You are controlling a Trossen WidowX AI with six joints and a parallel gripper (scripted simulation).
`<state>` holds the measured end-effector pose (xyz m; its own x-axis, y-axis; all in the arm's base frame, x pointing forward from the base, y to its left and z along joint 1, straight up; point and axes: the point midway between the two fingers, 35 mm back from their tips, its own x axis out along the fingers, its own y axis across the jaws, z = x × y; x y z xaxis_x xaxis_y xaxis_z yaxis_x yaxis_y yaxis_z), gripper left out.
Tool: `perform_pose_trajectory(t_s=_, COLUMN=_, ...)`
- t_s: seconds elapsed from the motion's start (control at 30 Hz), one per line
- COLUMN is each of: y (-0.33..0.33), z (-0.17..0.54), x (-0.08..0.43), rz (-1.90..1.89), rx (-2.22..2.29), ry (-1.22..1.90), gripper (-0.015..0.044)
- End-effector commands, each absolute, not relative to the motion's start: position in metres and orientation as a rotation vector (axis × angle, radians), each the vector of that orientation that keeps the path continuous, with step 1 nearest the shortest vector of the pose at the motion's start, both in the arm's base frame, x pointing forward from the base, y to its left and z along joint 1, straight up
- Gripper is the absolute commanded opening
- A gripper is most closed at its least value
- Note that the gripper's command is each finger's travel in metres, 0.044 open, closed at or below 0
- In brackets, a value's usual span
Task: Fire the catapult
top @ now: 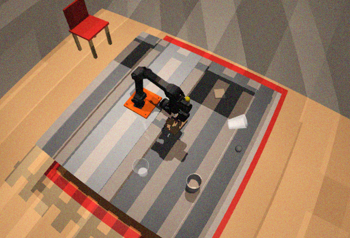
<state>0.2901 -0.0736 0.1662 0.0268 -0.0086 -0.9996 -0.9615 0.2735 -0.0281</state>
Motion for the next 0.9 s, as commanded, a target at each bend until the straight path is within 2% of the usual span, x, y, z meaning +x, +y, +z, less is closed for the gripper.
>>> perform_pose_trajectory(t_s=0.0, y=-0.073, z=0.168, x=0.291, rz=0.976, rx=-1.016, ry=1.307, gripper=0.0177)
perform_pose_trajectory(t_s=0.23, y=-0.073, z=0.168, x=0.291, rz=0.976, rx=-1.016, ry=1.307, gripper=0.0000)
perform_pose_trajectory(t_s=0.87, y=-0.082, z=0.153, x=0.291, rz=0.976, rx=-1.016, ry=1.308, gripper=0.0000)
